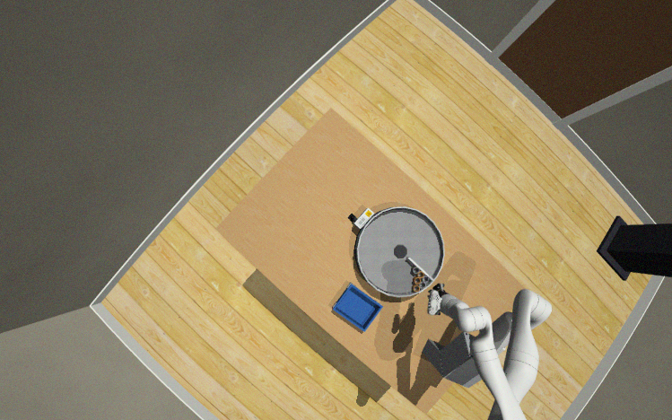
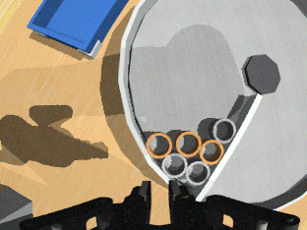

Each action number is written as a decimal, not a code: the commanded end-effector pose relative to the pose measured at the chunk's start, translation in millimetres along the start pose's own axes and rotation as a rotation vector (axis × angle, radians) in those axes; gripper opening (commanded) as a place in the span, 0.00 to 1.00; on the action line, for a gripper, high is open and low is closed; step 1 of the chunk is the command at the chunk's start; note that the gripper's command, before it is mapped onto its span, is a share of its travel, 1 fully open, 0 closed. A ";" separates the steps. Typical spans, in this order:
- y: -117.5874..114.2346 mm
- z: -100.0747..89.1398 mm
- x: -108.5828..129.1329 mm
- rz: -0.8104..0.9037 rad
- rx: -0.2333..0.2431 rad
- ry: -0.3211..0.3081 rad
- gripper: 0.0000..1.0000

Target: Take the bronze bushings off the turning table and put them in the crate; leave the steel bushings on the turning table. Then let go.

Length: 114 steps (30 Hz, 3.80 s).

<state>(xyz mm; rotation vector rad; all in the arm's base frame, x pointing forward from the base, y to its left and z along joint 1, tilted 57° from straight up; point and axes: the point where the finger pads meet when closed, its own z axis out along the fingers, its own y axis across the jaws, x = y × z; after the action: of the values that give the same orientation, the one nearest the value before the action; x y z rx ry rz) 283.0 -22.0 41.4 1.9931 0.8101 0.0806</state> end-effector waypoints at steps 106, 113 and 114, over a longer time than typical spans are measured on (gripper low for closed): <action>-2.3 30.9 34.2 -1.530 0.003 0.002 0.16; -2.3 30.9 34.2 -1.530 0.003 0.002 0.16; -2.3 30.9 34.2 -1.530 0.003 0.002 0.16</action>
<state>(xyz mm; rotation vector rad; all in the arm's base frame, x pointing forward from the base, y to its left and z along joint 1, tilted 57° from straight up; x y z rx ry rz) 319.8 -25.4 13.7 0.9244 2.0685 -0.7851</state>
